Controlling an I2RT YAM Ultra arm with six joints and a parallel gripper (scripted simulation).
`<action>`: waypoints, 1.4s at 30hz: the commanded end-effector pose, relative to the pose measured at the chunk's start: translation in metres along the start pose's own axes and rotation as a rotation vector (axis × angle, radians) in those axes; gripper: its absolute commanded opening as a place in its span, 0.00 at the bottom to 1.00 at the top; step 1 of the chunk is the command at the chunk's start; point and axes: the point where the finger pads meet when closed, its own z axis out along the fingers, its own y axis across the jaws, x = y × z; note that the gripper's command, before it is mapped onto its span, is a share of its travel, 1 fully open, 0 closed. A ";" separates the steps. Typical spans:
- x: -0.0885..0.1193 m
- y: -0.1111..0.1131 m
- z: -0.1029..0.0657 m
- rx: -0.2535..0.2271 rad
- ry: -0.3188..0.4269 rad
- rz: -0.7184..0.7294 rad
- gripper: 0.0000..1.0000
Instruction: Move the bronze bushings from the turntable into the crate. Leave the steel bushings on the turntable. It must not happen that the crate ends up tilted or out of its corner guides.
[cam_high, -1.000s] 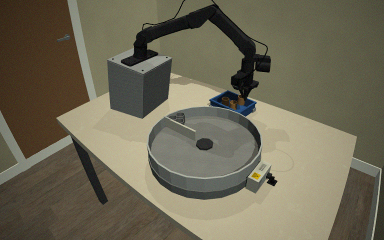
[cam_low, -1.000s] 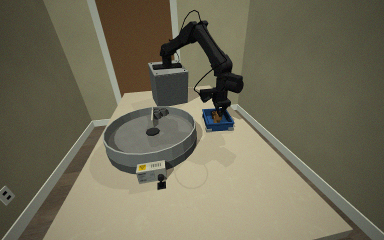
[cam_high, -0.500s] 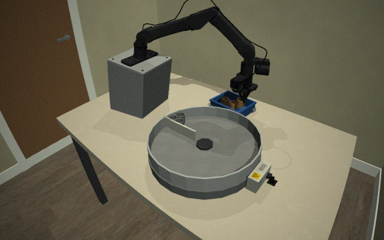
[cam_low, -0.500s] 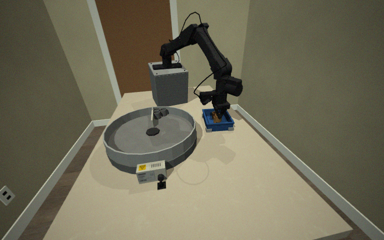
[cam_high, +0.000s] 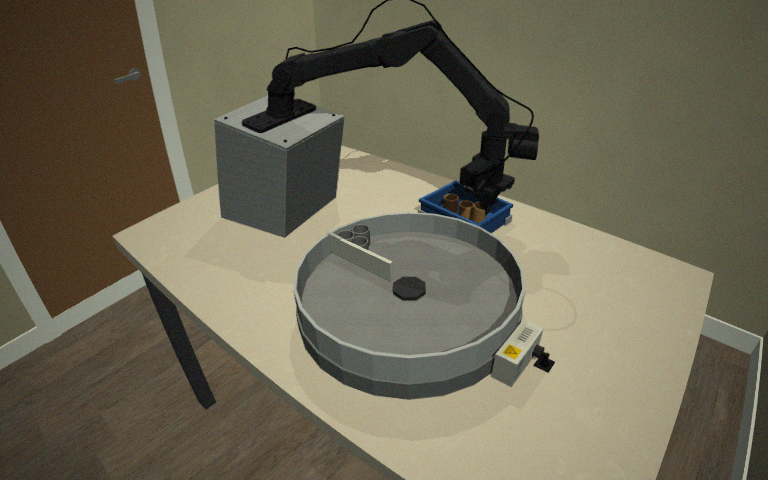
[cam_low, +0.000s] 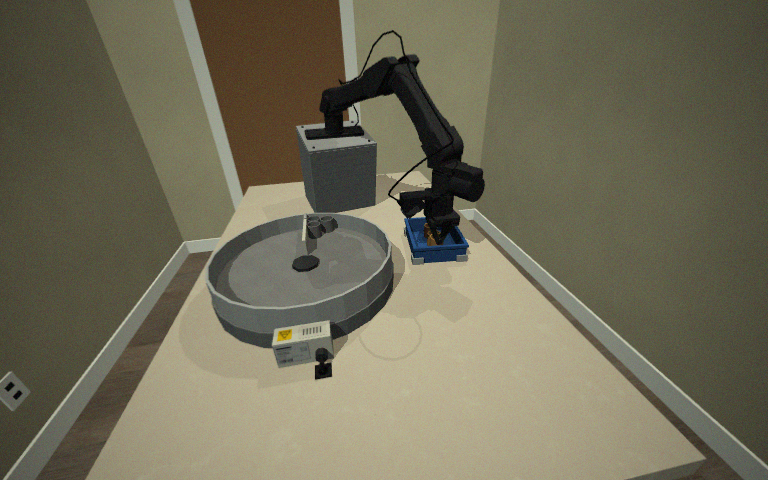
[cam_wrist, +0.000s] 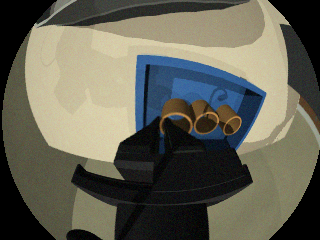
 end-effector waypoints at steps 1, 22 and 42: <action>0.006 0.023 -0.019 -0.060 0.025 0.003 0.00; 0.003 0.018 -0.012 -0.043 0.016 0.003 0.00; 0.003 0.018 -0.012 -0.043 0.016 0.003 0.00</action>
